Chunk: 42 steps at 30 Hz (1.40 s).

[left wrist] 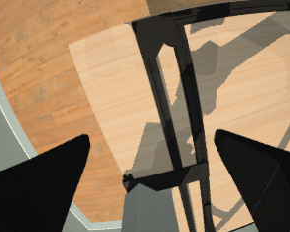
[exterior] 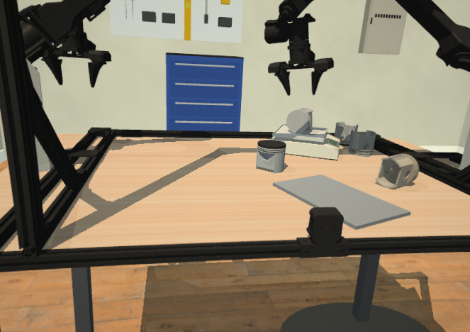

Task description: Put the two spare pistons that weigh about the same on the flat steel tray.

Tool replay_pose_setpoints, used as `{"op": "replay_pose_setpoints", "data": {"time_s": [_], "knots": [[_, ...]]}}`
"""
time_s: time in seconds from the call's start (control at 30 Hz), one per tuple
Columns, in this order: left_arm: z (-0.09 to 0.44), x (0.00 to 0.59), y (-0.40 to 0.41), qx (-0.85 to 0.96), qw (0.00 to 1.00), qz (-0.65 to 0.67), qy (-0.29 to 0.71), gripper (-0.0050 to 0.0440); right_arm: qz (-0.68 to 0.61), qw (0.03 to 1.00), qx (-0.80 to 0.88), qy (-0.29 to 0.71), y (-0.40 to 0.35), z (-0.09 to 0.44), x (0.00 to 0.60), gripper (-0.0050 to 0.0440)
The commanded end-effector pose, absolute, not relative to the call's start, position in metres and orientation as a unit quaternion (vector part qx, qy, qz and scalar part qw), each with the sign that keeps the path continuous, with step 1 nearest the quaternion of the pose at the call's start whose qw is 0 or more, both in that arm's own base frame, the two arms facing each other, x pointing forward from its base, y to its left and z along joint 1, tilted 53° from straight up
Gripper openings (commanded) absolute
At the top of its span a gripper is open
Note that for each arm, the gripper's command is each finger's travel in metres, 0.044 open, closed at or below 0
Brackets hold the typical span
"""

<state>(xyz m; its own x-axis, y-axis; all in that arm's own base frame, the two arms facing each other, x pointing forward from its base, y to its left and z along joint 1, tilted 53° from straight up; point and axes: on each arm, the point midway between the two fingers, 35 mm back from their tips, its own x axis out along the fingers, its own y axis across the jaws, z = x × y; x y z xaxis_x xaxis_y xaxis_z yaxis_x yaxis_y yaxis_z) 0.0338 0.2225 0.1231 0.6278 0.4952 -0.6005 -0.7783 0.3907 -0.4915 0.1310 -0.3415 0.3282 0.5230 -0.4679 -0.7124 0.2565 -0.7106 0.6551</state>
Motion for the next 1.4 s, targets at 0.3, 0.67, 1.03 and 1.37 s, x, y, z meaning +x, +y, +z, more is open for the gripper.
{"op": "replay_pose_setpoints", "data": {"time_s": [0.3, 0.67, 1.03, 1.37], "knots": [[0.123, 0.034, 0.222, -0.389, 0.815, 0.390, 0.181, 0.0440, -0.488, 0.360, 0.792, -0.067, -0.353, 0.314, 0.140, 0.0378], [0.123, 0.034, 0.222, -0.389, 0.815, 0.390, 0.181, 0.0440, -0.489, 0.362, 0.791, -0.064, -0.360, 0.303, 0.148, 0.0378], [0.123, 0.034, 0.222, -0.389, 0.815, 0.390, 0.181, 0.0440, -0.489, 0.362, 0.791, -0.064, -0.367, 0.292, 0.156, 0.0378], [0.123, 0.034, 0.222, -0.389, 0.815, 0.390, 0.181, 0.0440, -0.489, 0.362, 0.791, -0.064, -0.373, 0.282, 0.163, 0.0378]]}}
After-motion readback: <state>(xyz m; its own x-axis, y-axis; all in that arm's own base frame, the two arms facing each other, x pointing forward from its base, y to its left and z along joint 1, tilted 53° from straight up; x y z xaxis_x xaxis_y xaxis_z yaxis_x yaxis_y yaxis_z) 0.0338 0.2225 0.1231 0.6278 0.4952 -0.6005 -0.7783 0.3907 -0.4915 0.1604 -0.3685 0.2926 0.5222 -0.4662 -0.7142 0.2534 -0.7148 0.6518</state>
